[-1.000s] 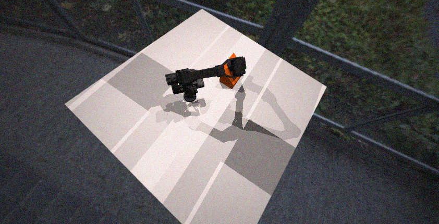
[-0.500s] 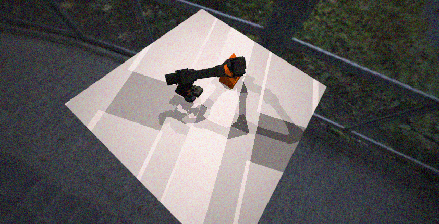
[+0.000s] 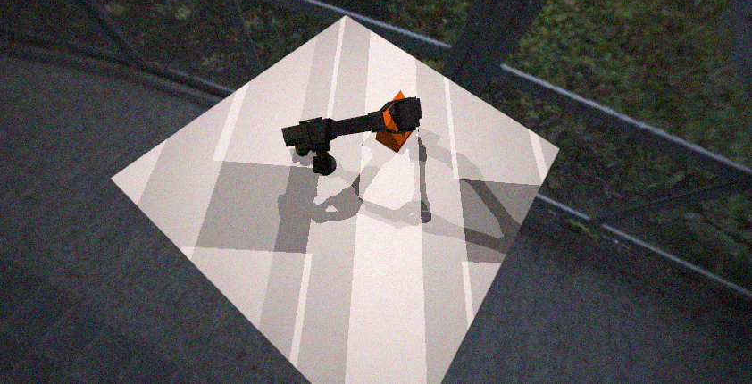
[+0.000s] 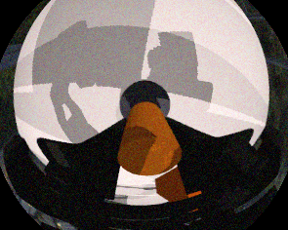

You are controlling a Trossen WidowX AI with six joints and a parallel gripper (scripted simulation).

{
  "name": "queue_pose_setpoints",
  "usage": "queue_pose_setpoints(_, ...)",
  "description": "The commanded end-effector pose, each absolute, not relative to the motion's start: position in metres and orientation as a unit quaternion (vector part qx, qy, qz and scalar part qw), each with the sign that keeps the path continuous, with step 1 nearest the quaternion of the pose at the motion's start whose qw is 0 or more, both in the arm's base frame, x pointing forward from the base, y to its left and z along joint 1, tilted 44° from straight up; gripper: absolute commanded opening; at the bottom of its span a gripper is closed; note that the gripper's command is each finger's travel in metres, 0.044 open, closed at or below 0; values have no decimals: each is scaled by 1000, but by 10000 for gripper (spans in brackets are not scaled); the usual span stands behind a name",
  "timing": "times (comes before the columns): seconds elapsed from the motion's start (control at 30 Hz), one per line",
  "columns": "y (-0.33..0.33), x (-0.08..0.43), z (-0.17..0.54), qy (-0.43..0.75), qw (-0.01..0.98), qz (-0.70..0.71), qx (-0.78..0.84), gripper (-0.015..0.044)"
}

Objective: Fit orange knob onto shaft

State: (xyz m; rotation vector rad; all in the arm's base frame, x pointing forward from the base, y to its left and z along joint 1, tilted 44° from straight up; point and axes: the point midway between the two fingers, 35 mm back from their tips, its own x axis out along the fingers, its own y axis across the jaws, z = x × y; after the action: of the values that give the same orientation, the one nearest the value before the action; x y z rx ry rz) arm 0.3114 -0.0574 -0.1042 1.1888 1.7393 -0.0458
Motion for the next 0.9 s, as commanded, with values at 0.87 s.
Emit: queue_pose_setpoints(0.87,-58,310,-104,656,278,-285,641,0)
